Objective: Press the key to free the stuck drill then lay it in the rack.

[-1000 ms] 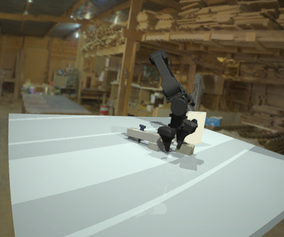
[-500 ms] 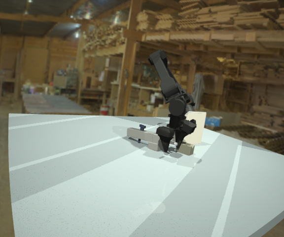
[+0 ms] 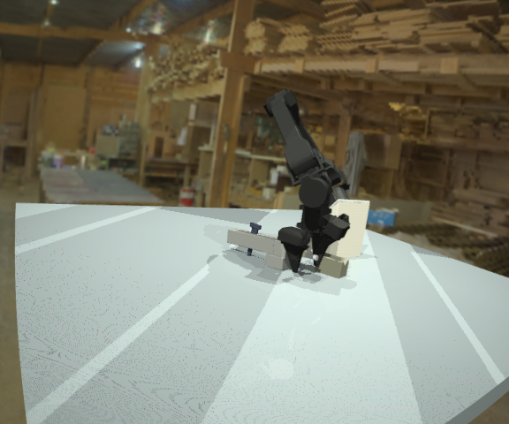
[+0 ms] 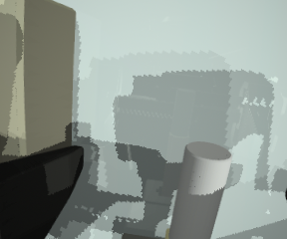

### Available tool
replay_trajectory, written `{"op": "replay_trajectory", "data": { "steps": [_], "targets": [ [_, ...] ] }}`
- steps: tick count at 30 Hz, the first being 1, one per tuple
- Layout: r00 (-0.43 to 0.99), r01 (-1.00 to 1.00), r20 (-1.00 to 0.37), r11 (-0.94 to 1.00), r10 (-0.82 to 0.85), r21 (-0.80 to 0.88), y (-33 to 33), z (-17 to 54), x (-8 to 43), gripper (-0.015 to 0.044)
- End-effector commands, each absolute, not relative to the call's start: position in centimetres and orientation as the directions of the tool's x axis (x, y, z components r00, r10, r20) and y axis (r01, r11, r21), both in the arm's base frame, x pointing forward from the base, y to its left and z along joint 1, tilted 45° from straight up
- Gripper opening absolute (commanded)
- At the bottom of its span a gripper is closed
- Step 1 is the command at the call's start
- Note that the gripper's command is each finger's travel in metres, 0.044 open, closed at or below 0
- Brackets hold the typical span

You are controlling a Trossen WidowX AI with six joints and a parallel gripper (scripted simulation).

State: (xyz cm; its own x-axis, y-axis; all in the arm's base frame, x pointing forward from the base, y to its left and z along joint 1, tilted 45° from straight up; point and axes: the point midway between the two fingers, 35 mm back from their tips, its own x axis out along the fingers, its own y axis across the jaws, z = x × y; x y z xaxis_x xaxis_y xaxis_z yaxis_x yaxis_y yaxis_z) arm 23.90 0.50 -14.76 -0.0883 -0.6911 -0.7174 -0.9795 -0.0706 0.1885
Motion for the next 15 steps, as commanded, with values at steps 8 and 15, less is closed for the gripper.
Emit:
{"op": "replay_trajectory", "data": {
  "steps": [8,15],
  "targets": [
    [-0.088,-0.980,-0.717,-0.071,-0.691,0.189,0.46,-14.74,23.90,0.0256],
    [-0.088,-0.980,-0.717,-0.071,-0.691,0.189,0.46,-14.74,23.90,0.0072]
  ]
}}
